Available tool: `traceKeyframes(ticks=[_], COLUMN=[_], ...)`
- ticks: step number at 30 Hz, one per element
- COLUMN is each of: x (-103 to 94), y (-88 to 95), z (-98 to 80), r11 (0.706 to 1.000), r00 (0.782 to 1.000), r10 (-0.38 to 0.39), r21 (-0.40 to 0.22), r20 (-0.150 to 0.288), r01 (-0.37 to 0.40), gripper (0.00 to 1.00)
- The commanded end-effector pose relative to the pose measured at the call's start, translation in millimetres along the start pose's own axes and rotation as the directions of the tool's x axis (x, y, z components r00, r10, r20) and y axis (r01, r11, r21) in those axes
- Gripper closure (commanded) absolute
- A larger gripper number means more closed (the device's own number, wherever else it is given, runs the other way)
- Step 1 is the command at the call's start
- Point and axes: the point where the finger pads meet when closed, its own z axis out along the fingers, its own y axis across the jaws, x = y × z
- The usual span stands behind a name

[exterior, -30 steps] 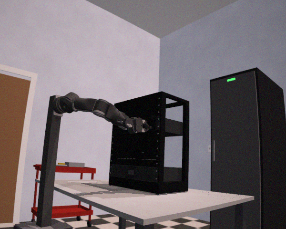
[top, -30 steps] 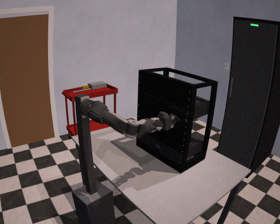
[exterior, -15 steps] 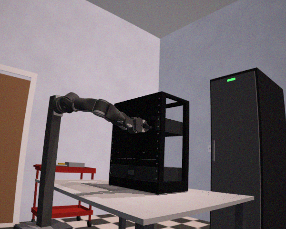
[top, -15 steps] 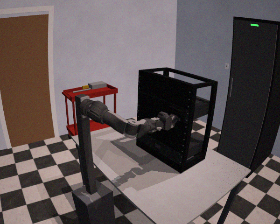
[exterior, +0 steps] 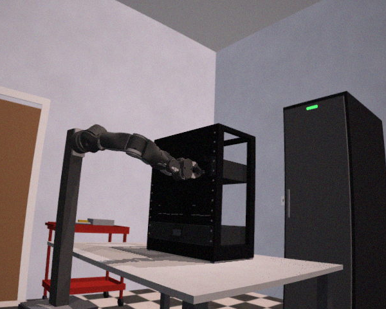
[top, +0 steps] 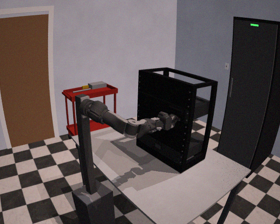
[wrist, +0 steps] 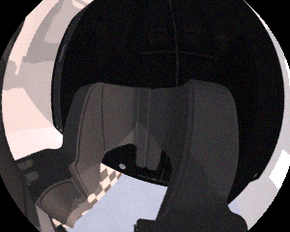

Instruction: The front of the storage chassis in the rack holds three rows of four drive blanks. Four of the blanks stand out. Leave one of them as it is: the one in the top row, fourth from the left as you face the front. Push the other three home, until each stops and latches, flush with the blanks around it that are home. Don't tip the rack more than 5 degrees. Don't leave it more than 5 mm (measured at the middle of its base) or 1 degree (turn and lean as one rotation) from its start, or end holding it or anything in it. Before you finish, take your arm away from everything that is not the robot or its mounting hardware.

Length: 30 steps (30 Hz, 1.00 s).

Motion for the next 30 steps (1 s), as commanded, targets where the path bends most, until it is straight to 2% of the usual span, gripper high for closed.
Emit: traceKeyframes(ticks=[1,6,9,15,17,25,30], x=[13.3,13.5,13.3,12.3,12.3,11.0,10.5], y=[0.7,2.4,2.3,1.9,1.9,1.3,0.3], z=[3.6,0.9,-7.1,-41.5,-41.5,-93.1,-104.2], r11=[1.000,1.000,1.000,1.000,1.000,1.000,1.000], r00=[0.999,0.999,0.999,0.999,0.999,0.999,0.999], r10=[0.018,0.015,0.015,0.015,0.015,0.015,0.016], r21=[0.001,-0.004,-0.004,-0.004,-0.004,-0.004,-0.001], r20=[-0.039,-0.039,-0.039,-0.039,-0.039,-0.038,-0.037], r01=[-0.018,-0.016,-0.015,-0.015,-0.015,-0.015,-0.016], gripper=[1.00,1.00,1.00,1.00,1.00,1.00,1.00])
